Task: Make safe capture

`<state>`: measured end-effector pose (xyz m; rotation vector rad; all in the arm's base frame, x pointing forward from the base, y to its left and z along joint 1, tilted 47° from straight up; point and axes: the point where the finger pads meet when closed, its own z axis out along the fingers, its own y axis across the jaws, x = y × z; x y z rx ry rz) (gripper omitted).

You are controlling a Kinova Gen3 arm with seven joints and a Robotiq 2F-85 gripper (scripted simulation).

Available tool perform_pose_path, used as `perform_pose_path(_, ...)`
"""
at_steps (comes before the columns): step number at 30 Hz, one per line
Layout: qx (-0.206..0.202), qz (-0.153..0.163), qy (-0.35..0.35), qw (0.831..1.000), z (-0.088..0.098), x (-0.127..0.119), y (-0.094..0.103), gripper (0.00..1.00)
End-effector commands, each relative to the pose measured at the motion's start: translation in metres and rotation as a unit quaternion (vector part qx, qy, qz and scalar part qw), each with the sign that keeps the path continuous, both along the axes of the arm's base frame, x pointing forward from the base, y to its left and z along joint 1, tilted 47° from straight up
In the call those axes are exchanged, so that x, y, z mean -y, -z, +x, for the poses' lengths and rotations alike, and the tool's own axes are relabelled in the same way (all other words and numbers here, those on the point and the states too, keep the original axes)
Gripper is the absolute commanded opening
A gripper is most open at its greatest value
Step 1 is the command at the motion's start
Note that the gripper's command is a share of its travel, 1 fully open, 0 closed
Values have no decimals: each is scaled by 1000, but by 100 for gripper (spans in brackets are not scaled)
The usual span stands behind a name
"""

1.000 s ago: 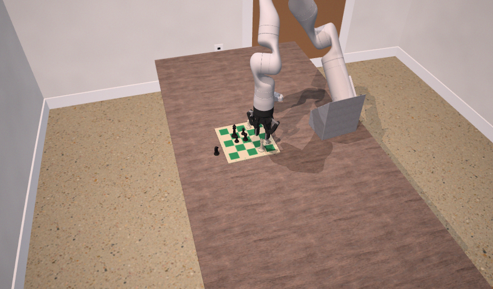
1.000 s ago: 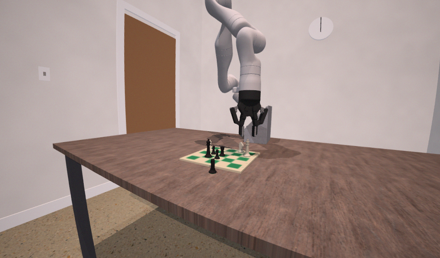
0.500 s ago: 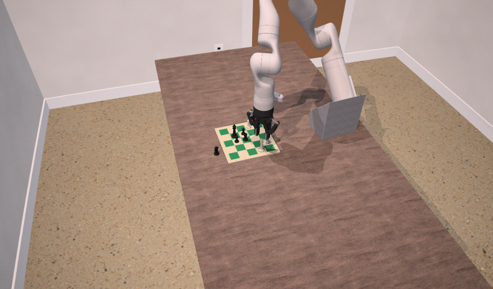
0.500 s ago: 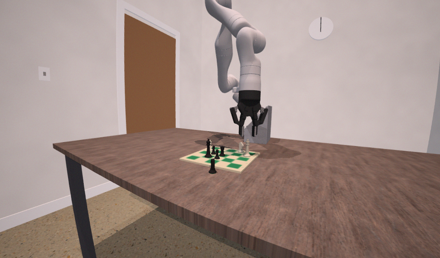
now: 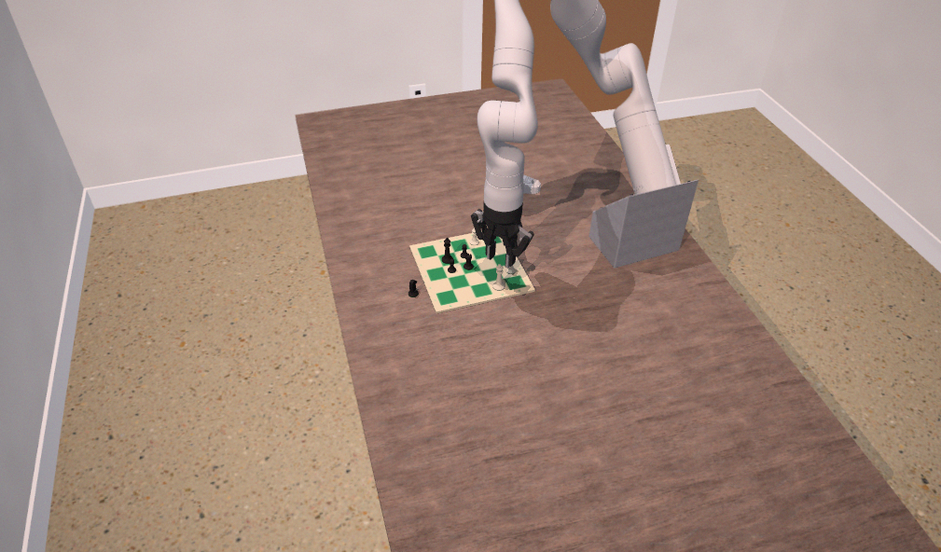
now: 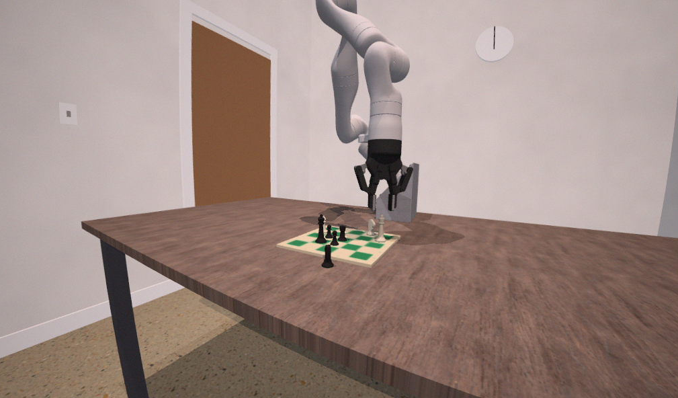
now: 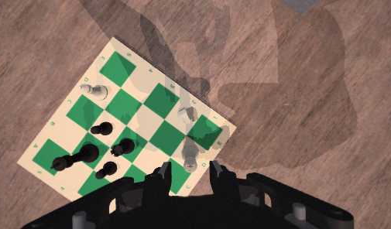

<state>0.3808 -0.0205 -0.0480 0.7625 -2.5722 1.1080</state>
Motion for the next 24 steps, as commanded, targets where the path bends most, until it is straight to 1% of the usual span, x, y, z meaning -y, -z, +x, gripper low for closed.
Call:
perform_pose_path(1,0,1,-1,1000,0,-1,0,41)
perform_pose_path(11,0,1,-1,1000,0,2,2,41)
perform_pose_path(24,0,1,-1,1000,0,21,20,41)
